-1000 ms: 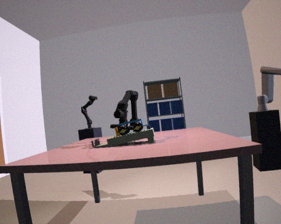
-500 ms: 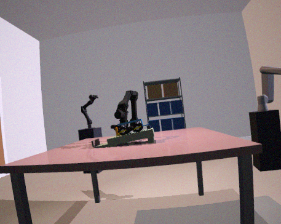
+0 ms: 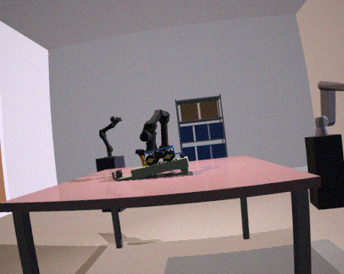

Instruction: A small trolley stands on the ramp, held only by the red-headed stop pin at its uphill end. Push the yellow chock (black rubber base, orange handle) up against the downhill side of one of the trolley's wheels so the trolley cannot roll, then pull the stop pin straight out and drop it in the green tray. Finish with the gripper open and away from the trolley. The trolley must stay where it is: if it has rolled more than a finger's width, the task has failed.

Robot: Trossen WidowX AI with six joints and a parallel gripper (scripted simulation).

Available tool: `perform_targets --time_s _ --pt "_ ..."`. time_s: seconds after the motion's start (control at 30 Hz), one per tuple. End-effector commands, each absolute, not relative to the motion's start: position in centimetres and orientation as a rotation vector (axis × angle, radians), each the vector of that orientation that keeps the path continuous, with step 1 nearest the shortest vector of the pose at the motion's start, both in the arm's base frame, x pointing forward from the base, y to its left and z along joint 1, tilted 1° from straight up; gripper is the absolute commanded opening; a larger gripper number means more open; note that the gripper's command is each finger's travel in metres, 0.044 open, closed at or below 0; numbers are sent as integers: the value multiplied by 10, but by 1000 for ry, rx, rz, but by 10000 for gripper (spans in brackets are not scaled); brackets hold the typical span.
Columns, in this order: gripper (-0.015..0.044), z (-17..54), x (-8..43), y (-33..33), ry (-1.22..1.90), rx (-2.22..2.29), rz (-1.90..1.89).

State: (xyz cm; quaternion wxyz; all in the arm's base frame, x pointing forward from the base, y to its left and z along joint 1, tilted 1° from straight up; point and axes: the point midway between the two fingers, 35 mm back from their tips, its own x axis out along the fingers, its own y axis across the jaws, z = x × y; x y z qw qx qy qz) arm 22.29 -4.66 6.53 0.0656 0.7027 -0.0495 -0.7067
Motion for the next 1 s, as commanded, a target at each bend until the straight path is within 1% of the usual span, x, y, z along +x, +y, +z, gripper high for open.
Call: perform_targets --time_s 0.0,0.97 --pt "440 80 223 -47 -157 2126 -2125" --pt "440 150 224 -47 -157 2126 -2125"
